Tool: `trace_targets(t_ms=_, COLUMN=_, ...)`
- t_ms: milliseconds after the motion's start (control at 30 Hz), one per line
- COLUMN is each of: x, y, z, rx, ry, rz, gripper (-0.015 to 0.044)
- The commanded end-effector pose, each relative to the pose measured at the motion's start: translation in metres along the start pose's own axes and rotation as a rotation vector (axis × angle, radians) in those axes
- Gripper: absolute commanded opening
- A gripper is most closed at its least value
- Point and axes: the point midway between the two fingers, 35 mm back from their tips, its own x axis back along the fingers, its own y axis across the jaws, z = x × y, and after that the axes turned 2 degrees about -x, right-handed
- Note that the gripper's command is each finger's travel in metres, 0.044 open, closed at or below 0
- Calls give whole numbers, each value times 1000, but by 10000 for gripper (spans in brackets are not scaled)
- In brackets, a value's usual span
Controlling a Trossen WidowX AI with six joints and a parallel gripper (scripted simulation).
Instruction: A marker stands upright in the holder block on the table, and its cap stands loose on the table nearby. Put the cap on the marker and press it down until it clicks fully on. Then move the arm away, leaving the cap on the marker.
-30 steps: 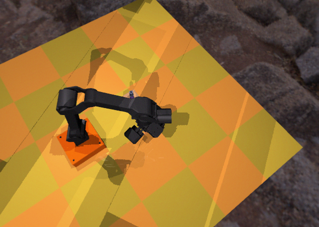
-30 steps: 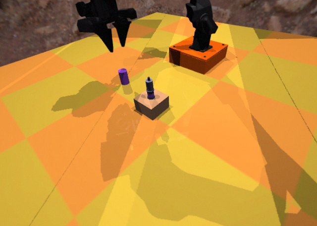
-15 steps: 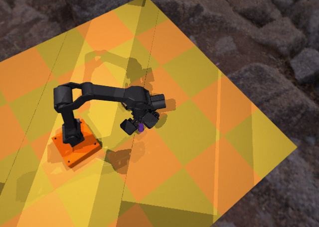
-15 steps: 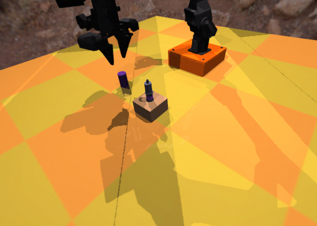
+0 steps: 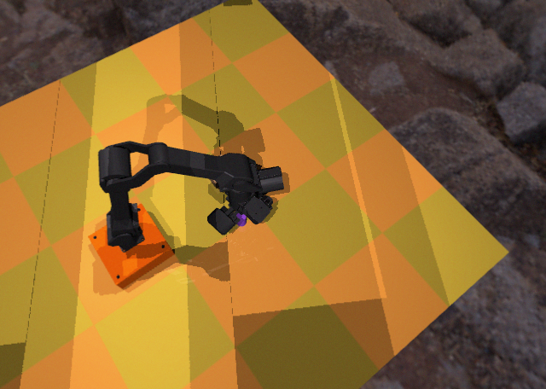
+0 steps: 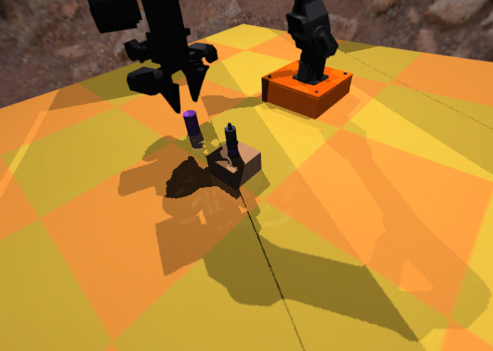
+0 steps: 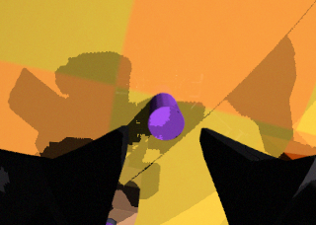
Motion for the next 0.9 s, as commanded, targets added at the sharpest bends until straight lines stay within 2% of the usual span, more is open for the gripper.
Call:
trace_targets(t_ms=0, x=-8, y=-2, z=0, rx=-5, ry=0, rz=9, gripper=248)
trace_targets(t_ms=867, x=-50, y=-2, z=1, rx=-5, ry=0, rz=9, gripper=248)
